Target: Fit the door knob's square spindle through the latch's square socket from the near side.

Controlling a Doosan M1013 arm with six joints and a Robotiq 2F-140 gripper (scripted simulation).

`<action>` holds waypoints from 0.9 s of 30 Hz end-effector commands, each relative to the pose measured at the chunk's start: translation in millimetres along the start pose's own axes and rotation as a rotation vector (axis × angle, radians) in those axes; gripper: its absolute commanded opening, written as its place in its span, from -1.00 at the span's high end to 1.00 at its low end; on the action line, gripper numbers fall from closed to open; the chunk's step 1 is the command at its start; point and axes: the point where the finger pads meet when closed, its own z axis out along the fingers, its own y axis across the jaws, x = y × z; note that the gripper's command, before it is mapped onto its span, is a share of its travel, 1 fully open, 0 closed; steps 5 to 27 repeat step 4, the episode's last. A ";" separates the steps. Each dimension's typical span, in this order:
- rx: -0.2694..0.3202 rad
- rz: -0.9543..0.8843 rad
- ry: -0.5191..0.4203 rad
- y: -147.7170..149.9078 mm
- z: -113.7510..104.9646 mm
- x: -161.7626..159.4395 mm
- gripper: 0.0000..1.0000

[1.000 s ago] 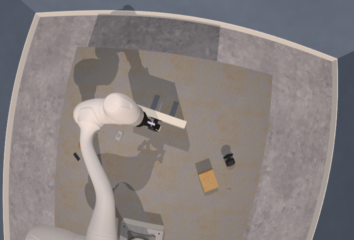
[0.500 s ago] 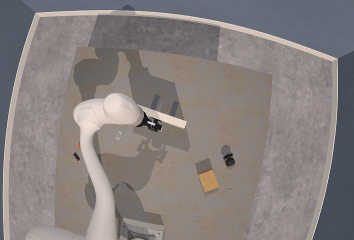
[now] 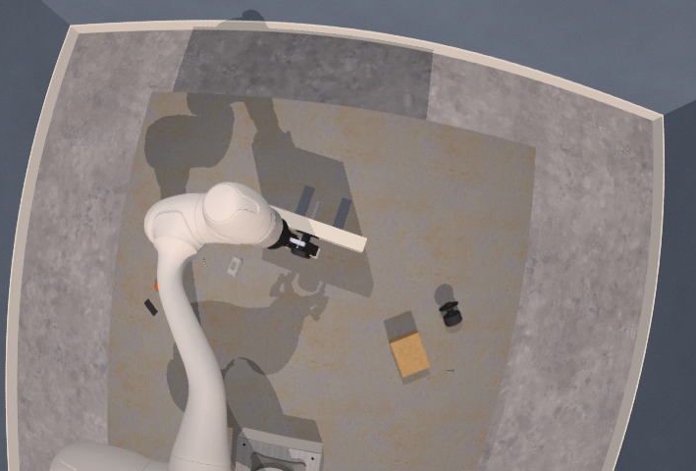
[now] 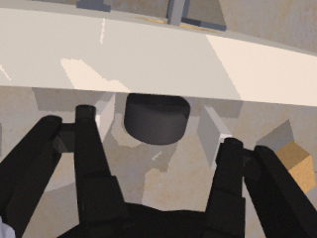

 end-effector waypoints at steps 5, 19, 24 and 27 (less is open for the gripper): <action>0.000 0.000 0.000 0.0 -0.2 0.0 -0.13; 0.000 0.000 0.000 0.0 -0.2 0.0 -0.13; 0.000 0.000 0.000 0.0 -0.2 0.0 -0.13; 0.000 0.000 0.000 0.0 -0.2 0.0 -0.13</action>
